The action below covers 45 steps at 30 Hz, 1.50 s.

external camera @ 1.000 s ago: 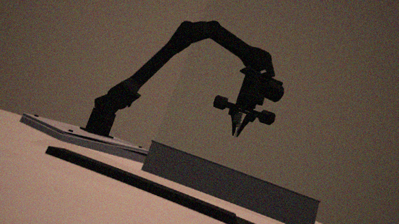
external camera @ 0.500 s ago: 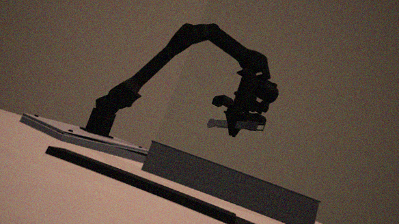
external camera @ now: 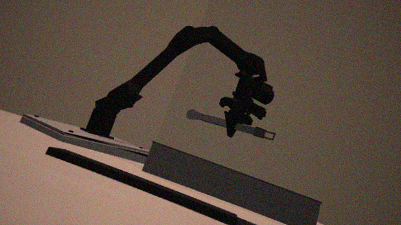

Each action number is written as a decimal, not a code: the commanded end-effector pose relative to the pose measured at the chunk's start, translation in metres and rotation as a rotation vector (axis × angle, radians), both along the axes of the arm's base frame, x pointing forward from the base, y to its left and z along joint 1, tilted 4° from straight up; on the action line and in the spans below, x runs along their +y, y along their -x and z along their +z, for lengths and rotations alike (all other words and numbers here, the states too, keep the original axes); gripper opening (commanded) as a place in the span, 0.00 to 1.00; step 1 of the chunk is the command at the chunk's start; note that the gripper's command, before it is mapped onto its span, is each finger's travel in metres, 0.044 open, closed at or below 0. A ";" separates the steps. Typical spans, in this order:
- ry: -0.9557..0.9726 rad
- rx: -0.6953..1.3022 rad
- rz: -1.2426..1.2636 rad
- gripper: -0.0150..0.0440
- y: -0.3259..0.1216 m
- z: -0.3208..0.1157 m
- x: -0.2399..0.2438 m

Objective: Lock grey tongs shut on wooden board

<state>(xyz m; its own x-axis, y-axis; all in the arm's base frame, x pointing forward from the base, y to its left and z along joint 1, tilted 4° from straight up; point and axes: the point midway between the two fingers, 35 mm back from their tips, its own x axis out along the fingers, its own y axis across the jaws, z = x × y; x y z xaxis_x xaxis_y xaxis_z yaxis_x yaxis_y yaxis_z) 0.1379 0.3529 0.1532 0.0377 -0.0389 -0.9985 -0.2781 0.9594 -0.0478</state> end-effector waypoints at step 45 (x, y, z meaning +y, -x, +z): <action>0.056 0.075 1.880 0.00 0.079 -0.002 0.030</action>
